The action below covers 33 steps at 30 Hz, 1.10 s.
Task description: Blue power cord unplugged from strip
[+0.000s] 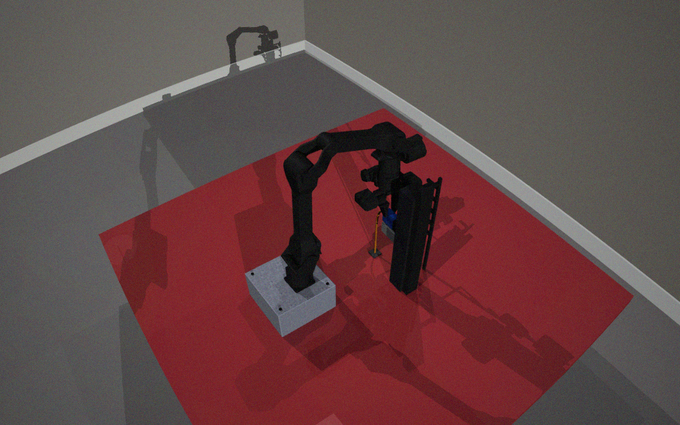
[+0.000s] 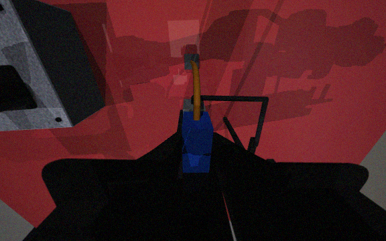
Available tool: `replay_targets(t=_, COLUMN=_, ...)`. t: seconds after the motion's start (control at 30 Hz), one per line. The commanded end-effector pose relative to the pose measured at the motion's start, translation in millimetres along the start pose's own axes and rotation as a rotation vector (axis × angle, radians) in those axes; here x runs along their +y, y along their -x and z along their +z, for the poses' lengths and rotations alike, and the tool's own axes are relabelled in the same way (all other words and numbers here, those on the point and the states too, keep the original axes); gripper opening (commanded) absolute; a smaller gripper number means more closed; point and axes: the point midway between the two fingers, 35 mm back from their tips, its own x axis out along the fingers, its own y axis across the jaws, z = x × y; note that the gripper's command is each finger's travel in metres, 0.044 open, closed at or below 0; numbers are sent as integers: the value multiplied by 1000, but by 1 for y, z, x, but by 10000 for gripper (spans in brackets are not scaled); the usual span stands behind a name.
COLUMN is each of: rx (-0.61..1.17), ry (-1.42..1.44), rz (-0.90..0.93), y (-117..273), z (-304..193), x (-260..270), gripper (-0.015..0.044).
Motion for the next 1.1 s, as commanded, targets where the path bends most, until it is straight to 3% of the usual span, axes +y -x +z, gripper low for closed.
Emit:
replay_targets(t=0.0, rx=-101, ry=46, rz=-3, y=4, z=39, x=1, gripper=0)
replay_targets(t=0.23, rx=-103, ry=47, rz=-2, y=5, z=50, x=3, gripper=0)
replay_targets(t=0.67, rx=-104, ry=49, rz=-2, y=3, z=39, x=3, gripper=341)
replay_targets(t=0.8, rx=-105, ry=49, rz=-2, y=9, z=56, x=3, gripper=440)
replay_targets(t=1.07, rx=-109, ry=48, rz=-2, y=22, z=98, x=6, gripper=440)
